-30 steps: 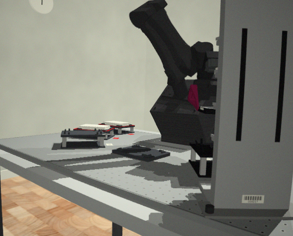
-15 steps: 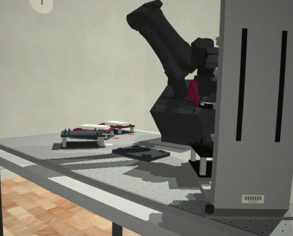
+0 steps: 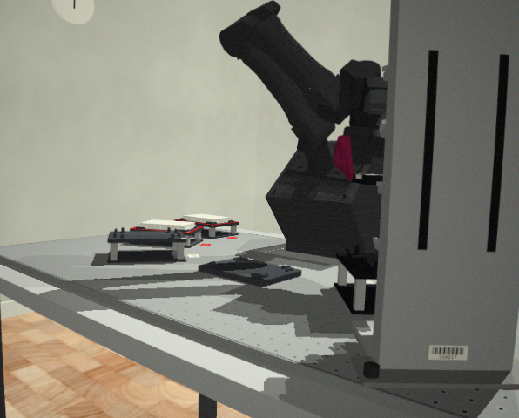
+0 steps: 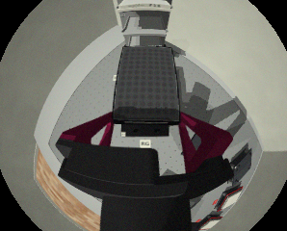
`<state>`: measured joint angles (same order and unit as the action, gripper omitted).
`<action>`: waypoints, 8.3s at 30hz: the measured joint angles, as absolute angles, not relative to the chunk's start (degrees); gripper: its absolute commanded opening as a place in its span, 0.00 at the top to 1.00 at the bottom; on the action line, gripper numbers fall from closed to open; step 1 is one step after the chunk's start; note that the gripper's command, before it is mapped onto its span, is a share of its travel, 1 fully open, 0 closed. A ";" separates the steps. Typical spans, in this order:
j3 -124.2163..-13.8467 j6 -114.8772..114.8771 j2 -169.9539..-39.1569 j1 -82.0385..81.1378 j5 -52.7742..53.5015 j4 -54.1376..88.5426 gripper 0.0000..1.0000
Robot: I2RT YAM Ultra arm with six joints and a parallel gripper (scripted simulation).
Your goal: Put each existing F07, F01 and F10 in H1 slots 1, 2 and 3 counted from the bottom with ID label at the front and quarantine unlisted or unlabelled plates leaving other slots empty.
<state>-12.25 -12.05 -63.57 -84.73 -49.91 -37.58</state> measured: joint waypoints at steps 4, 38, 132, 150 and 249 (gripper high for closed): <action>-12.71 -11.73 -62.30 -85.62 -50.72 -35.73 0.14; -14.00 -10.70 -59.68 -87.96 -52.97 -30.72 0.14; -25.78 -13.52 -68.42 -80.12 -45.63 -29.54 0.14; -29.12 -13.98 -70.63 -78.56 -44.12 -28.62 0.14; -37.60 -15.40 -78.15 -73.71 -39.18 -28.93 0.14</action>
<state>-37.60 -15.40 -78.15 -73.71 -39.18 -28.93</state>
